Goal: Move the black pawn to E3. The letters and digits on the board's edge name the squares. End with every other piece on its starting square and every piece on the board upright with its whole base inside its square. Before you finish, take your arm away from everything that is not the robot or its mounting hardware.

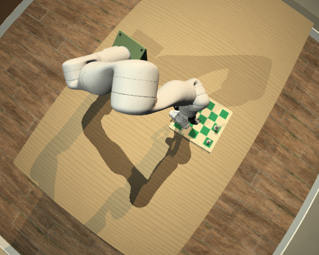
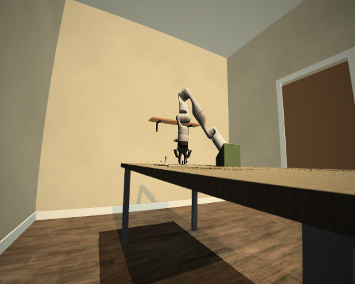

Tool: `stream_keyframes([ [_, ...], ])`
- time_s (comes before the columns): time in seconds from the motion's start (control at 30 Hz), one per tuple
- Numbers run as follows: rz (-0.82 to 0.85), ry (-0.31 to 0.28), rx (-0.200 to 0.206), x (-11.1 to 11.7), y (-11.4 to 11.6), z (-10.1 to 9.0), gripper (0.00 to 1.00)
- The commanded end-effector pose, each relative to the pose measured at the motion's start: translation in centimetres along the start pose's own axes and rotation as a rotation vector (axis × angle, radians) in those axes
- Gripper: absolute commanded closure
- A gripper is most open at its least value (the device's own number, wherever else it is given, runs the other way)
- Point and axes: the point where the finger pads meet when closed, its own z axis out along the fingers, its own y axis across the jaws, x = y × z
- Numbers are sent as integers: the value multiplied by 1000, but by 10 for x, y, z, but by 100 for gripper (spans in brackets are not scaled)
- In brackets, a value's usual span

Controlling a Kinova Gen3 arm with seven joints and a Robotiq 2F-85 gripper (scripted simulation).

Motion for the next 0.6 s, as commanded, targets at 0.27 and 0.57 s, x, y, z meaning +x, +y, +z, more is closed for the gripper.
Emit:
stream_keyframes([
  [0.27,0,-1,1,0,0,-1,66],
  [0.57,0,-1,1,0,0,-1,100],
])
